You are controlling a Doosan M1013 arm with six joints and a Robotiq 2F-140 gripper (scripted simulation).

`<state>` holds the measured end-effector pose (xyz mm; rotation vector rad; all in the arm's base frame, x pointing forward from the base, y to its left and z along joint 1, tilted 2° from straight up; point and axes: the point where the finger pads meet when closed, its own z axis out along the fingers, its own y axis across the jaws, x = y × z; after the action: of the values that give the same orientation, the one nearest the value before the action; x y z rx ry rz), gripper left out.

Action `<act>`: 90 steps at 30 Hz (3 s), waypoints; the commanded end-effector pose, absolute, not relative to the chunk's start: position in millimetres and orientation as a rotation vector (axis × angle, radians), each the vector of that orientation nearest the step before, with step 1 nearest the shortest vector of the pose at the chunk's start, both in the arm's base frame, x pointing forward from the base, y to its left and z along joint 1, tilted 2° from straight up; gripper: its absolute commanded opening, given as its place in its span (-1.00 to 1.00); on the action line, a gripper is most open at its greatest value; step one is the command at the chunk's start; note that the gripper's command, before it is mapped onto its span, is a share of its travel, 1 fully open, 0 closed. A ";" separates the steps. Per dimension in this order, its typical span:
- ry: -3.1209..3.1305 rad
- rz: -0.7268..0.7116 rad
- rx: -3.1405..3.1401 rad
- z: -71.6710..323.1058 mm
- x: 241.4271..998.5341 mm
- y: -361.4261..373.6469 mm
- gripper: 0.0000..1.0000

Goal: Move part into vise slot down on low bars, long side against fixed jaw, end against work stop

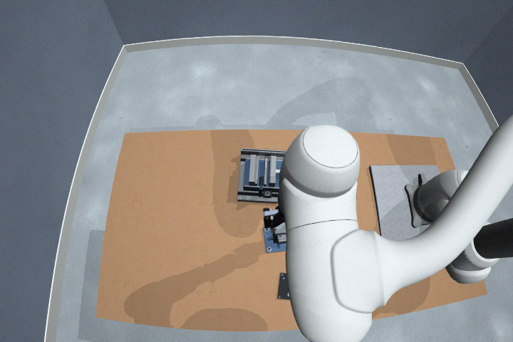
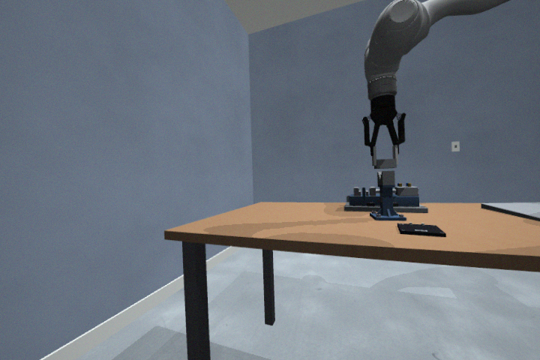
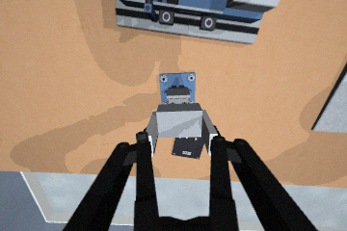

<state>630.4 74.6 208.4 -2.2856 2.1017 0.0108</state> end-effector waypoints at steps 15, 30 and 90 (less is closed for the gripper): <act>2.102 0.011 -2.286 215.6 630.2 74.3 -1.00; 2.102 0.011 -2.286 233.6 629.9 73.8 -1.00; 2.013 0.009 -2.363 258.5 634.0 61.2 -1.00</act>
<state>633.3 63.1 258.5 -2.3510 2.0285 0.0088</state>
